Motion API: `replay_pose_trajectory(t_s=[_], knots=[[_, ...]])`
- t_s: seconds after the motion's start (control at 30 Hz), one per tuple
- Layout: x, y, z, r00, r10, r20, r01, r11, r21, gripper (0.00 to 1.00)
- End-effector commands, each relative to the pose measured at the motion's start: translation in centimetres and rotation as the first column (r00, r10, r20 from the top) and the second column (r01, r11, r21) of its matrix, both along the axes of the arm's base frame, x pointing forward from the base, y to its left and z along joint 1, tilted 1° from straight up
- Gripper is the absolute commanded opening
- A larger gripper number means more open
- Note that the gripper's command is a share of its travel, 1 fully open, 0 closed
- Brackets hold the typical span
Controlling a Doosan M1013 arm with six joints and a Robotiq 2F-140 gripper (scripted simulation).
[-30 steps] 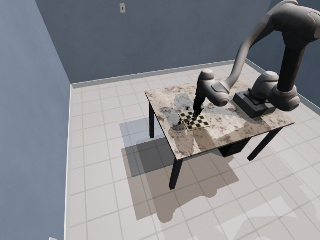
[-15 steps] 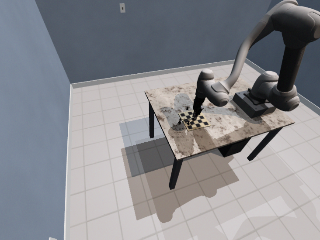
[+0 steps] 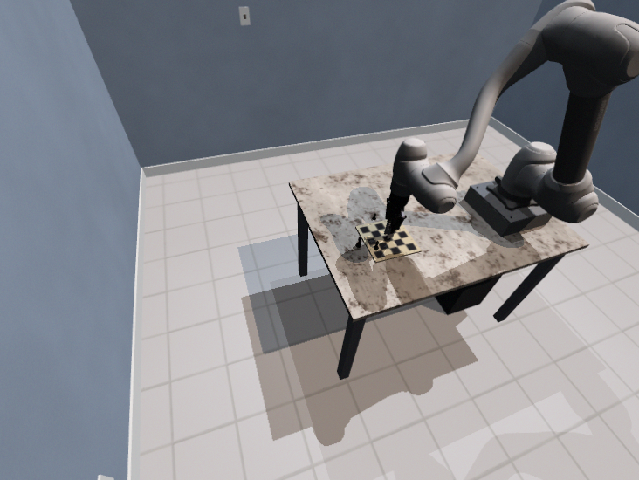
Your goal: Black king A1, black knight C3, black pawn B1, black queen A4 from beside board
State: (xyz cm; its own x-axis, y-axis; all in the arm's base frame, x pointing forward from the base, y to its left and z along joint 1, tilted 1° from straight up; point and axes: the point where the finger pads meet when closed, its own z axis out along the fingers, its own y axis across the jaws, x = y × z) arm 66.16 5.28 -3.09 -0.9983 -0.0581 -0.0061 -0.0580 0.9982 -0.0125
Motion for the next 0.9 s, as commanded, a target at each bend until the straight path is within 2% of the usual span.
replay_pose_trajectory(t_s=[0.0, 0.87], knots=[[0.00, 0.01, 0.01, 1.000, 0.000, 0.000, 0.000, 1.000, 0.000, 0.00], [0.01, -0.22, 0.02, 1.000, -0.003, 0.000, 0.003, 1.000, 0.000, 0.00]])
